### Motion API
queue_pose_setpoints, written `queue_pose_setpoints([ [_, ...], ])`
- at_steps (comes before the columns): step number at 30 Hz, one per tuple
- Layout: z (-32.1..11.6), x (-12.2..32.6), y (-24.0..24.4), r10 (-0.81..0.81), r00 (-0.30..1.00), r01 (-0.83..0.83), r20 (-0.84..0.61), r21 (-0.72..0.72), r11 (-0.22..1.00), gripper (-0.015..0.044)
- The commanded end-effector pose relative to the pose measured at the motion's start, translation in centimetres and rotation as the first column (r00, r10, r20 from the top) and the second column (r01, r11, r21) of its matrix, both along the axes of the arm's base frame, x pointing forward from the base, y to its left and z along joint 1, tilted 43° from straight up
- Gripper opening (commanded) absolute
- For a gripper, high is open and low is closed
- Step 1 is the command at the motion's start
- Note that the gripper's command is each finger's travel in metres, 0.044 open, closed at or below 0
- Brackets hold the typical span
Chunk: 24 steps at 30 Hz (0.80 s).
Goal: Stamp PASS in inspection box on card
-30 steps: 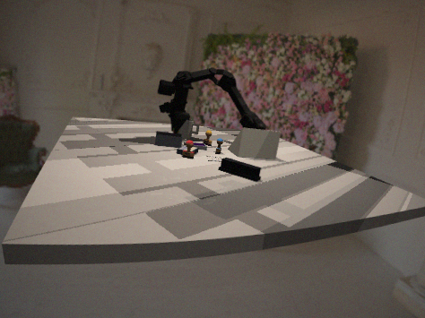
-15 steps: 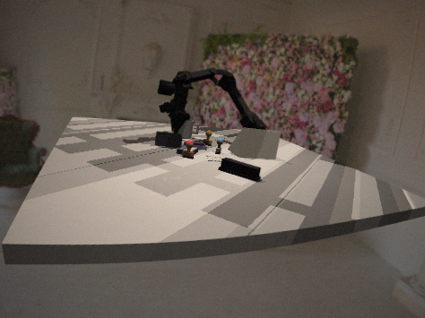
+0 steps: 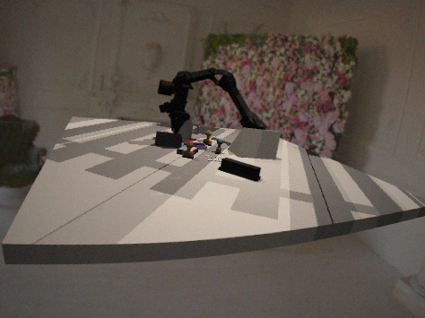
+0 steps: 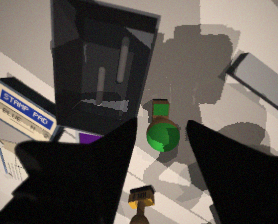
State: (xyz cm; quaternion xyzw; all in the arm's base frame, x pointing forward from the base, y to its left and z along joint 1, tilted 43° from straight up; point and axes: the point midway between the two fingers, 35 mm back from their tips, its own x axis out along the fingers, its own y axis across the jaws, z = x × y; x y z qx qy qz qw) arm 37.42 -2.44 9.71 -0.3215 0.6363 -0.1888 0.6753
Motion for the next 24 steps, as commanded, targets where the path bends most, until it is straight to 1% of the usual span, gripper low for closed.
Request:
queue_pose_setpoints([
  [1,-1.1,-0.3,-1.7,-0.038,0.999,0.038,-0.025,-0.018,0.999,0.0228],
  [3,-1.1,-0.3,-1.7,-0.038,0.999,0.038,-0.025,-0.018,0.999,0.0228],
  [4,0.0,0.0,0.0,0.0,1.0,0.0,0.0,0.0,1.0,0.0221],
  [21,0.0,0.0,0.0,0.0,1.0,0.0,0.0,0.0,1.0,0.0108],
  [24,0.1,0.0,0.0,0.0,1.0,0.0,0.0,0.001,1.0,0.0029],
])
